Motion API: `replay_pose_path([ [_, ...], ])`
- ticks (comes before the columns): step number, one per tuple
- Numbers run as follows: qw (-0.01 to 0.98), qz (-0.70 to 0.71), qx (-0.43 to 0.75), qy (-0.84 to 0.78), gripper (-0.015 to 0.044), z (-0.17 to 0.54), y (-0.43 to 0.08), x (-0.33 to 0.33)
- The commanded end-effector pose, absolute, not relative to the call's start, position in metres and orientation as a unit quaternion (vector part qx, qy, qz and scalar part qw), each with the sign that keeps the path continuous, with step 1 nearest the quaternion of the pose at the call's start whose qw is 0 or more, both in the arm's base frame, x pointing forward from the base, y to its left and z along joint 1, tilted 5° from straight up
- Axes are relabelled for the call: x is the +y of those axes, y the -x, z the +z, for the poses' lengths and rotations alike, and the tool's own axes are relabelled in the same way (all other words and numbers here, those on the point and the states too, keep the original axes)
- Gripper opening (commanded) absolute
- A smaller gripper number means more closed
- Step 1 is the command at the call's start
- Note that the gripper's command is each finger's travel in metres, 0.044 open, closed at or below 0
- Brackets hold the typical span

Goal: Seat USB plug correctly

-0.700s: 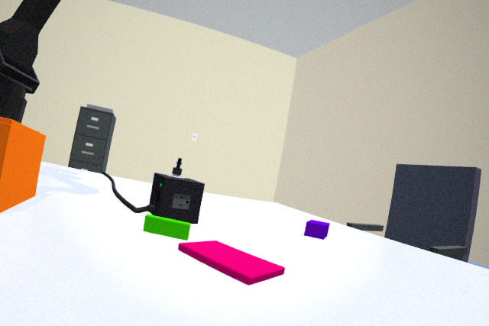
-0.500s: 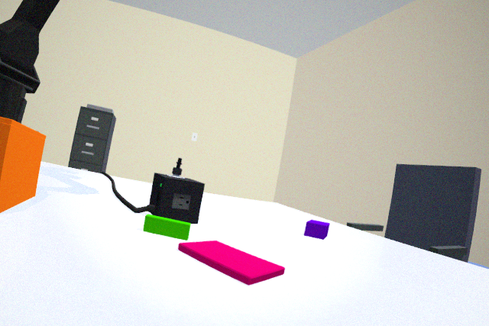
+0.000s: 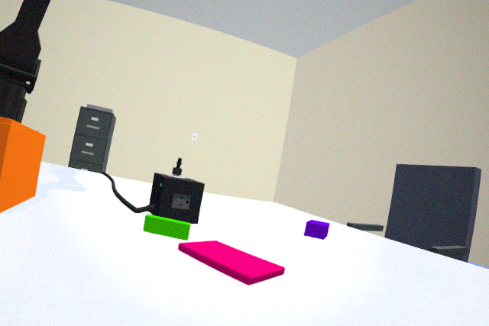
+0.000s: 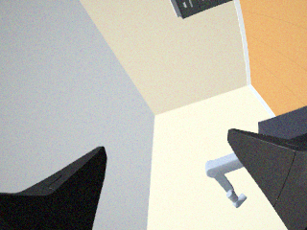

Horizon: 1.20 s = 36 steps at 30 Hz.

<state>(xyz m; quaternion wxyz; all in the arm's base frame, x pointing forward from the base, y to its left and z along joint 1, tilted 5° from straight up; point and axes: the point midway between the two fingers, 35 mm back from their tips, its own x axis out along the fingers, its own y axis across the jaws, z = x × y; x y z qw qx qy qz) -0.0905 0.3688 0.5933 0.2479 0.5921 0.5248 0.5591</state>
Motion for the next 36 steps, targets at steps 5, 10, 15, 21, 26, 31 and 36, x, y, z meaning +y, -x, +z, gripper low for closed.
replay_pose_path([
  [5,0.429,0.465,0.499,-0.593,0.0440,0.506,-0.017,0.428],
  [10,0.516,0.383,0.491,-0.588,0.0440,0.449,-0.090,0.437],
  [15,0.588,0.297,0.482,-0.578,0.0440,0.395,-0.163,0.423],
  [21,0.648,0.186,0.483,-0.559,0.0440,0.332,-0.237,0.387],
  [26,0.673,0.069,0.487,-0.553,0.0440,0.276,-0.293,0.340],
  [31,0.675,-0.058,0.491,-0.547,0.0440,0.221,-0.336,0.276],
  [36,0.650,-0.192,0.498,-0.541,0.0440,0.169,-0.358,0.201],
])
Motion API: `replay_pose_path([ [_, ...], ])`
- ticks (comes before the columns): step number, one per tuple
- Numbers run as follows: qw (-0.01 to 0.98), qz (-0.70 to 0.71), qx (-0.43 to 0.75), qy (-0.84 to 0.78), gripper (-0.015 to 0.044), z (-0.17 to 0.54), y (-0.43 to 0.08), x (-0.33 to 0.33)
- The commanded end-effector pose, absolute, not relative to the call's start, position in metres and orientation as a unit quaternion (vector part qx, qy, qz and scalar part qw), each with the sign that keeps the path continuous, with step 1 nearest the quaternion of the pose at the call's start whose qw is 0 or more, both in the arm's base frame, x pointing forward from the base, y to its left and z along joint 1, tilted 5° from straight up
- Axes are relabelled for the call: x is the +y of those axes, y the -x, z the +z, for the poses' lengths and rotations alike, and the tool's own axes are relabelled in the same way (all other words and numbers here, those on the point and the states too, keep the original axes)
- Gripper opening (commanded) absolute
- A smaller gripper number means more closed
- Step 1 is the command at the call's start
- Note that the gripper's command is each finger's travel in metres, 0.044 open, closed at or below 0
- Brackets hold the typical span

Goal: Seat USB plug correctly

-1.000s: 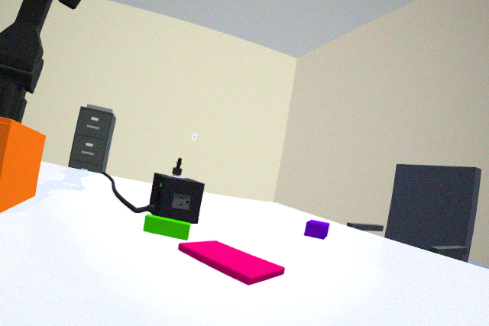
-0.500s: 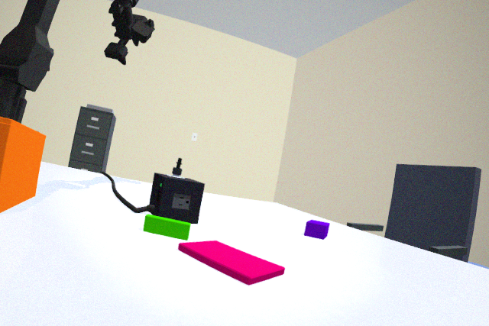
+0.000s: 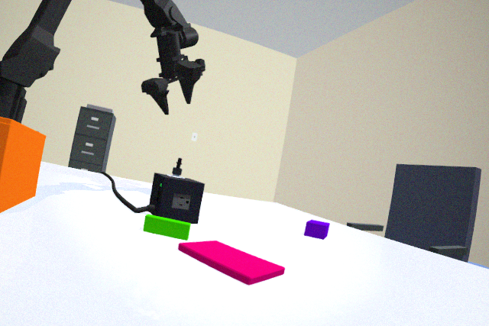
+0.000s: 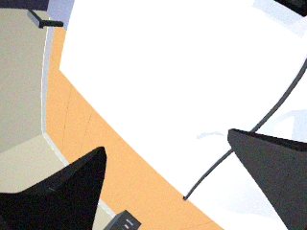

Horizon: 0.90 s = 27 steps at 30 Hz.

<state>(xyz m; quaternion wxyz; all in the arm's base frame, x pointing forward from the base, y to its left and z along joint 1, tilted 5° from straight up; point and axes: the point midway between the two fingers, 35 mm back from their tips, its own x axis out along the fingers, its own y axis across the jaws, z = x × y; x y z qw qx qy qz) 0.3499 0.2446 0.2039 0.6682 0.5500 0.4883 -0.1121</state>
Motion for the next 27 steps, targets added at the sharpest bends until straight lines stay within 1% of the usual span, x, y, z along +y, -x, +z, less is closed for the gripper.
replay_pose_path([
  [1,0.640,-0.220,0.500,-0.540,0.0440,0.159,-0.359,0.185],
  [5,0.590,-0.331,0.505,-0.536,0.0440,0.120,-0.354,0.120],
  [9,0.519,-0.435,0.510,-0.531,0.0440,0.088,-0.335,0.057],
  [11,0.497,-0.461,0.511,-0.529,0.0440,0.080,-0.328,0.040],
  [27,0.494,-0.464,0.511,-0.529,0.0440,0.077,-0.327,0.035],
])
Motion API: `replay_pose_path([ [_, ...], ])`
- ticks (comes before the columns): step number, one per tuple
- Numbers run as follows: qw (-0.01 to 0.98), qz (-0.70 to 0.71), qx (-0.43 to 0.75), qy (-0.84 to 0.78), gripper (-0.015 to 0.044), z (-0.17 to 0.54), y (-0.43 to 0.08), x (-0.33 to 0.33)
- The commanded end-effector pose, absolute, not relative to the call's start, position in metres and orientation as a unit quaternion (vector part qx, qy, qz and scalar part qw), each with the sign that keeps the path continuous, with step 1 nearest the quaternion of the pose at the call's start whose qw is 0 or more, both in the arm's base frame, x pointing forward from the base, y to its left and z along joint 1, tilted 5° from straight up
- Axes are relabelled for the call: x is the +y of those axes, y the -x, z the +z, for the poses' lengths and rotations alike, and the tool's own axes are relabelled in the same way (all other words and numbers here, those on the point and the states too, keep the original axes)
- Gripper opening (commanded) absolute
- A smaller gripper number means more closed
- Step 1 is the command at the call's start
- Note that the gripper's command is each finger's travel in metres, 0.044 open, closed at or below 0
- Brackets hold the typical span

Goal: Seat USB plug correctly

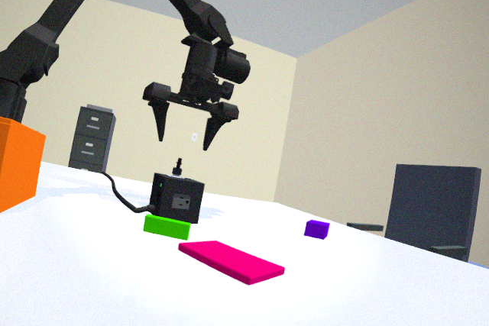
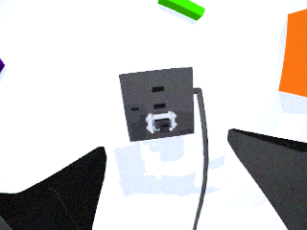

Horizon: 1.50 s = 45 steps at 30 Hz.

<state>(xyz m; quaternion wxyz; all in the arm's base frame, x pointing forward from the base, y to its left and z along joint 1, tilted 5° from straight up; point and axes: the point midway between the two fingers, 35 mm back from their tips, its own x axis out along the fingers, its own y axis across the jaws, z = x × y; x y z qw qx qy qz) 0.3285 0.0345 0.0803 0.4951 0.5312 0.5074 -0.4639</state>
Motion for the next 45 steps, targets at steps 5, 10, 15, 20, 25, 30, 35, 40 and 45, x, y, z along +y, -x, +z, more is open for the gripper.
replay_pose_path([
  [5,0.494,-0.464,0.511,-0.529,0.0440,0.072,-0.328,0.035],
  [10,0.494,-0.464,0.511,-0.529,0.0440,0.067,-0.328,0.035],
  [15,0.494,-0.464,0.511,-0.529,0.0440,0.062,-0.328,0.035],
  [20,0.494,-0.464,0.511,-0.529,0.0440,0.057,-0.328,0.036],
  [25,0.494,-0.464,0.511,-0.529,0.0440,0.052,-0.329,0.036],
  [30,0.494,-0.464,0.511,-0.529,0.0440,0.049,-0.329,0.036],
  [35,0.494,-0.464,0.511,-0.529,0.0440,0.049,-0.329,0.036],
  [40,0.495,-0.464,0.509,-0.529,0.0361,0.051,-0.330,0.036],
  [45,0.495,-0.464,0.509,-0.529,0.0230,0.051,-0.330,0.036],
])
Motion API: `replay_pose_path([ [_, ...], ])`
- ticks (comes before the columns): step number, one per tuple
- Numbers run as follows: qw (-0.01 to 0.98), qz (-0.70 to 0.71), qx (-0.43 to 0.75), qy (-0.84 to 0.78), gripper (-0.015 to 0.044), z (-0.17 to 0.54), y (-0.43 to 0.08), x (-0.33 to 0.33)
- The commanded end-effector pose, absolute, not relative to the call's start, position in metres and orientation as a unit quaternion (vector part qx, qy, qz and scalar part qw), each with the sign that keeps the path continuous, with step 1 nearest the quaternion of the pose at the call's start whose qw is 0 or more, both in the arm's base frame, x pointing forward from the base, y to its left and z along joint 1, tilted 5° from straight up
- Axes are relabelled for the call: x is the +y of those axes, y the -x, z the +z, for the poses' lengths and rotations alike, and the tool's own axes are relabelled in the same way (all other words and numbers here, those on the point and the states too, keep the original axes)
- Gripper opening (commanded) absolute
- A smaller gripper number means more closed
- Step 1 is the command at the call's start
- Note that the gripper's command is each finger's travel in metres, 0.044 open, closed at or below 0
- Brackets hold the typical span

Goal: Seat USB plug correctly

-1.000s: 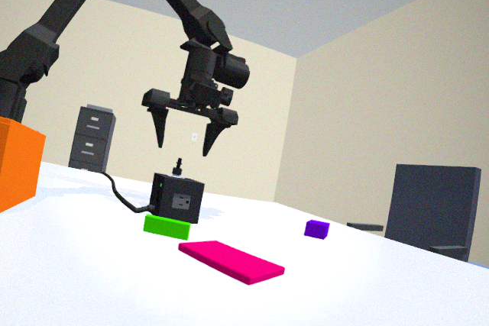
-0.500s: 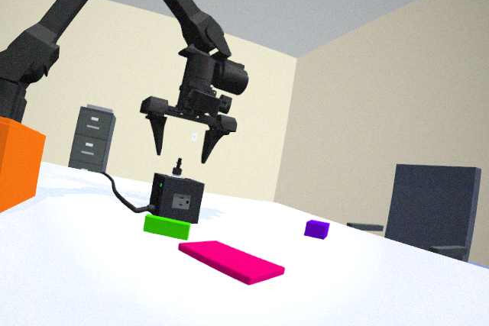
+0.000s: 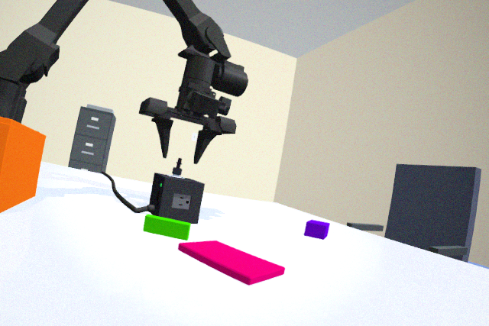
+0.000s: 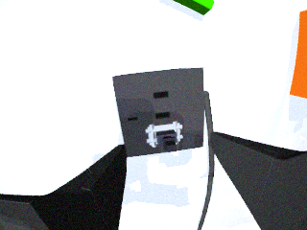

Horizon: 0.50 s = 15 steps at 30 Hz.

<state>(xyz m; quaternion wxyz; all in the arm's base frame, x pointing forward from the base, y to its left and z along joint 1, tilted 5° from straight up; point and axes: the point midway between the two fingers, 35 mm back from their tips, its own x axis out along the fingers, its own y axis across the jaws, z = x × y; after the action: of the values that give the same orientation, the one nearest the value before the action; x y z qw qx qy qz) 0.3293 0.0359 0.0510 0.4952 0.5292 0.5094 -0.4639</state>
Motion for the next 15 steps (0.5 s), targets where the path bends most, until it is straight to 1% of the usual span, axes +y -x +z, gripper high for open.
replay_pose_path([
  [1,0.495,-0.464,0.509,-0.529,0.0204,0.0512,-0.3295,0.0359],
  [8,0.495,-0.464,0.509,-0.529,0.0020,0.0512,-0.3295,0.0359],
  [11,0.495,-0.464,0.509,-0.529,0.0000,0.0512,-0.3295,0.0359],
  [15,0.495,-0.464,0.509,-0.529,0.0000,0.0512,-0.3295,0.0359],
])
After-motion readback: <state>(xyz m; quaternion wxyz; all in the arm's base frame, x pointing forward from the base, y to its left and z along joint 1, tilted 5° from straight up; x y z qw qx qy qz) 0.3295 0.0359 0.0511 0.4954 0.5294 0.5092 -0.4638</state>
